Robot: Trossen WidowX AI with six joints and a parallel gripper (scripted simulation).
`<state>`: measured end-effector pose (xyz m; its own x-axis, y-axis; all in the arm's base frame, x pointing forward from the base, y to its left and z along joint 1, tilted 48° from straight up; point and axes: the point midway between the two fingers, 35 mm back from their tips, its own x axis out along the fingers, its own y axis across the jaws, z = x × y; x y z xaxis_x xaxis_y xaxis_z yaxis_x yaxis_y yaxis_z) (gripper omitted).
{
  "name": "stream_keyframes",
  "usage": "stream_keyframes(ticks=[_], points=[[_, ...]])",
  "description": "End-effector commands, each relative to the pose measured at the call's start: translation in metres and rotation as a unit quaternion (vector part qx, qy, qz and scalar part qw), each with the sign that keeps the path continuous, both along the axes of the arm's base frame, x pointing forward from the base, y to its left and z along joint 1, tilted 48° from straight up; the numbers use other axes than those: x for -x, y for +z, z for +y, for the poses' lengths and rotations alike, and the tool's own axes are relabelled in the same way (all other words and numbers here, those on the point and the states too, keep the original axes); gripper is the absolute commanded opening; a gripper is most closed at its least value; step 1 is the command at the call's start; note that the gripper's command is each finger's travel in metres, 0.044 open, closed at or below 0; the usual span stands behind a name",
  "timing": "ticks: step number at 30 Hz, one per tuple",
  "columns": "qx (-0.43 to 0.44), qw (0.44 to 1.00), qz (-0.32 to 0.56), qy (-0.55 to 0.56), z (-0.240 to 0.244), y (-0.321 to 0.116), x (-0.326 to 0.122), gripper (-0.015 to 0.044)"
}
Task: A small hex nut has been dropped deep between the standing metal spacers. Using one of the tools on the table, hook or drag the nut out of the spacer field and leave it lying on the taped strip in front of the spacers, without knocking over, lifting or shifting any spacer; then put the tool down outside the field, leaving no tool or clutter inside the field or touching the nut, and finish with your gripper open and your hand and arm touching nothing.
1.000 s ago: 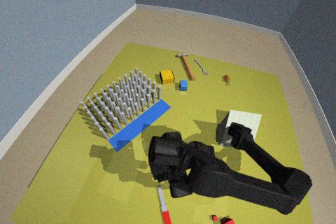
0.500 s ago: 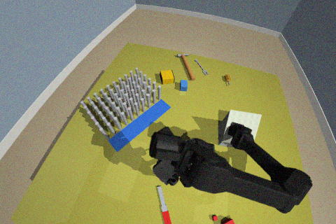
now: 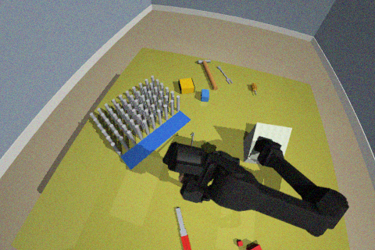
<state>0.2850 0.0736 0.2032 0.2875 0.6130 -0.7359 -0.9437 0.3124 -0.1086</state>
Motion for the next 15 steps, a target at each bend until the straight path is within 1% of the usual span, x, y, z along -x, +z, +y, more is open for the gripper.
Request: stream_keyframes(ticks=[1, 8, 15], points=[[0.029, 0.999, -0.035, 0.031, -0.007, -0.003, -0.002, 0.0000], [0.086, 0.985, -0.104, 0.109, -0.015, -0.010, -0.004, 0.0000], [0.143, 0.957, -0.166, 0.190, -0.024, -0.017, -0.006, 0.0000]])
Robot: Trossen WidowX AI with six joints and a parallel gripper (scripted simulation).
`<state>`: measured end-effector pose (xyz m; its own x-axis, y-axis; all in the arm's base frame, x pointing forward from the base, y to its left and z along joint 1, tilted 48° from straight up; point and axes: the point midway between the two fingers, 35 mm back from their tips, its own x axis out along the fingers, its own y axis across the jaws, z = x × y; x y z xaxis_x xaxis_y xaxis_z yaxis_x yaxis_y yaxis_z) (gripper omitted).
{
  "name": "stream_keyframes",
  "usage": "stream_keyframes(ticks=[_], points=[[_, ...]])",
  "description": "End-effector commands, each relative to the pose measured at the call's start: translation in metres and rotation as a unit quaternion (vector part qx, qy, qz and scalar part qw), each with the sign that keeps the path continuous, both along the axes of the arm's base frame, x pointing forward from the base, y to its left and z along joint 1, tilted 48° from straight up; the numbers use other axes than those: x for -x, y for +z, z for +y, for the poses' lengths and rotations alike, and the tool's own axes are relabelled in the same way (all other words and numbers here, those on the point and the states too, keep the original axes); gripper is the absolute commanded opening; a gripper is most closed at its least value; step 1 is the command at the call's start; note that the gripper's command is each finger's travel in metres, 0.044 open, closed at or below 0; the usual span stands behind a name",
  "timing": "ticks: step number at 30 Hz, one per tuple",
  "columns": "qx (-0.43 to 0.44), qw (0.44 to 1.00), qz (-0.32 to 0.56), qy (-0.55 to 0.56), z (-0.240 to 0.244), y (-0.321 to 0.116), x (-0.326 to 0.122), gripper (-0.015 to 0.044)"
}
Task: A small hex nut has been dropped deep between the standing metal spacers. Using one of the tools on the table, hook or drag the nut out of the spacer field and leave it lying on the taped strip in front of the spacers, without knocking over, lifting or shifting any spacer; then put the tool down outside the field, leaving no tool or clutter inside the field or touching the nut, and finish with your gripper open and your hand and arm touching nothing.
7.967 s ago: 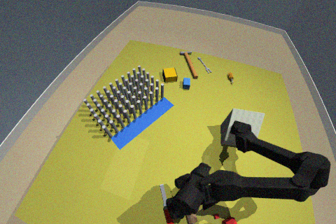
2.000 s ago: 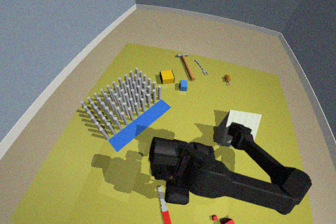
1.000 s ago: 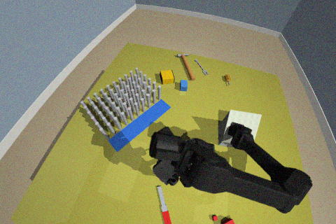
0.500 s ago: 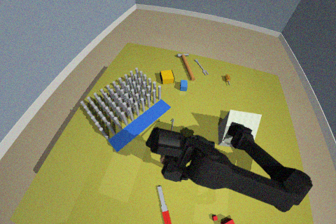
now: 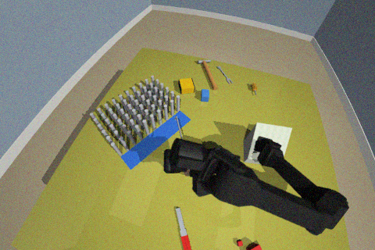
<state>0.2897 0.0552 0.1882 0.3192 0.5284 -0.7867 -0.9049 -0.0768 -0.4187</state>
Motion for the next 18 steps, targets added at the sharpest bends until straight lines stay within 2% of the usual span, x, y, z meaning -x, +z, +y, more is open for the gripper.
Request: stream_keyframes(ticks=[1, 18], points=[[0.031, 0.999, -0.030, 0.033, -0.007, -0.003, -0.002, 0.0000], [0.176, 0.942, -0.159, 0.239, -0.029, -0.018, -0.005, 0.0000]])
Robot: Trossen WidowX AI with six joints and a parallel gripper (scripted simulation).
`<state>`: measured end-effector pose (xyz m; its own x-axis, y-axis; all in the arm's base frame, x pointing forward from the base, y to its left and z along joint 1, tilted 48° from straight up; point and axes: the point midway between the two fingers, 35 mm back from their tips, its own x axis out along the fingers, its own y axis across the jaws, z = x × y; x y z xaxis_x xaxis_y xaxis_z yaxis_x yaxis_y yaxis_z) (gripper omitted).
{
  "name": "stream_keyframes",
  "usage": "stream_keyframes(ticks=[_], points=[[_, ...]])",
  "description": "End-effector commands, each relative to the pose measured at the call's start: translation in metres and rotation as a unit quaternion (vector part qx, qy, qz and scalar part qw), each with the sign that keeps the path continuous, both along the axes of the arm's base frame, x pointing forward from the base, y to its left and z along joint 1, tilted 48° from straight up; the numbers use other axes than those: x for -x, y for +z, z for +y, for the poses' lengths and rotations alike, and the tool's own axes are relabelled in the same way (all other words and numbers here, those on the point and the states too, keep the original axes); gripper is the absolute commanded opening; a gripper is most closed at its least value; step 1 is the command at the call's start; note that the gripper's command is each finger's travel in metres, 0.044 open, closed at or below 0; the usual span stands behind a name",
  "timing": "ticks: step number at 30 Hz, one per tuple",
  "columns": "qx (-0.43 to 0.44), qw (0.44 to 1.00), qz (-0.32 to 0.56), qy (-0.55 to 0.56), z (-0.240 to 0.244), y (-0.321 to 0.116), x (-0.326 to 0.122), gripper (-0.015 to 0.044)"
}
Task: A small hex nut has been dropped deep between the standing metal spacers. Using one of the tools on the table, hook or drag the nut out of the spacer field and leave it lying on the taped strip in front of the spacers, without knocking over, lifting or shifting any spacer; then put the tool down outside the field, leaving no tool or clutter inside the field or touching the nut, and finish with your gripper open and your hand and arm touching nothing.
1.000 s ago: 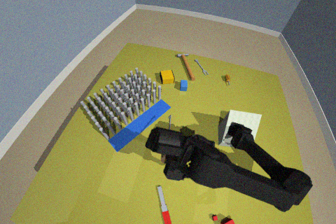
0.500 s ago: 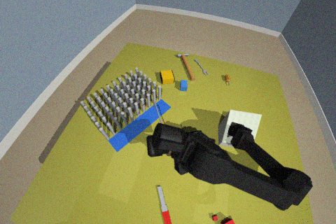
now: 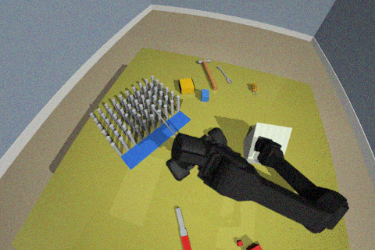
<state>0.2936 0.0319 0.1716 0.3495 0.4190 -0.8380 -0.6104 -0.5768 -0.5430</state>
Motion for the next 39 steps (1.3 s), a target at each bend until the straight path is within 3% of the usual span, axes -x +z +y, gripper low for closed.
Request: stream_keyframes(ticks=[1, 11, 39], points=[[0.033, 0.999, -0.024, 0.035, -0.007, -0.002, -0.001, 0.0000], [0.056, 0.995, -0.039, 0.067, -0.004, -0.011, -0.004, 0.0000], [0.051, 0.996, -0.041, 0.065, 0.105, -0.109, 0.010, 0.0000]])
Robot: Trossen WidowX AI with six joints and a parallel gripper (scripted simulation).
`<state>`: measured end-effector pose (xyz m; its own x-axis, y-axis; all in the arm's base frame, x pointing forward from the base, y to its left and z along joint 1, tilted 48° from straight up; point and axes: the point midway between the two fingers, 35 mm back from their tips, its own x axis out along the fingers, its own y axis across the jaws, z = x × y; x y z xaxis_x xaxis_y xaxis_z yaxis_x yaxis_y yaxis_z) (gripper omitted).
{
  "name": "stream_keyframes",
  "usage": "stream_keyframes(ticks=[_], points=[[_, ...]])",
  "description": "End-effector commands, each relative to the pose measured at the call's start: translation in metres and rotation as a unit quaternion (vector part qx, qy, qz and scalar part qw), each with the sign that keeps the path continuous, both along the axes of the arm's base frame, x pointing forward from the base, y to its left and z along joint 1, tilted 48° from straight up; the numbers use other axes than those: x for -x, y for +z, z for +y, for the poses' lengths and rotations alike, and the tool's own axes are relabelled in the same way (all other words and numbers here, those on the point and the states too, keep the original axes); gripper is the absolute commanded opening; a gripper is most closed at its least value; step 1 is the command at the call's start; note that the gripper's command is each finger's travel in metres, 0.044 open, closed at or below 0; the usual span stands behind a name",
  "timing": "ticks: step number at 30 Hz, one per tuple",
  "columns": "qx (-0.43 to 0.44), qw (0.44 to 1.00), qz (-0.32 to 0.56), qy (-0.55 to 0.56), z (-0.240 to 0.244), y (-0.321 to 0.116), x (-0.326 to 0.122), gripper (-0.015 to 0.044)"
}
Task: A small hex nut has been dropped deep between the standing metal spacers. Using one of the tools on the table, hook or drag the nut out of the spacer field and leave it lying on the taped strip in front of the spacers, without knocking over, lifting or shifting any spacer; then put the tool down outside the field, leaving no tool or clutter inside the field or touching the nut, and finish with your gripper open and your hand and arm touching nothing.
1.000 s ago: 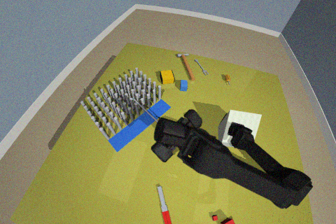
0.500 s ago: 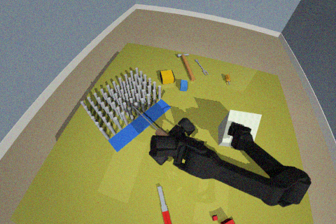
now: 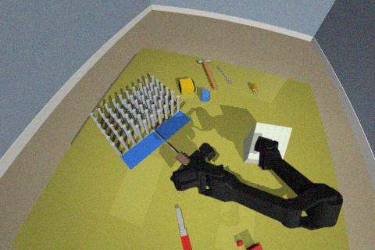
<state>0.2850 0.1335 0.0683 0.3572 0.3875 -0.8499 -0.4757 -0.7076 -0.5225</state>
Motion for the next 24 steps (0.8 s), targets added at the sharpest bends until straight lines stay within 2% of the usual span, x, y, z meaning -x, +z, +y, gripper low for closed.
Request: stream_keyframes(ticks=[1, 24], points=[[0.001, 1.000, -0.003, -0.007, 0.004, -0.005, 0.002, 0.0000], [0.001, 1.000, -0.003, -0.007, 0.001, -0.010, -0.009, 0.0000]])
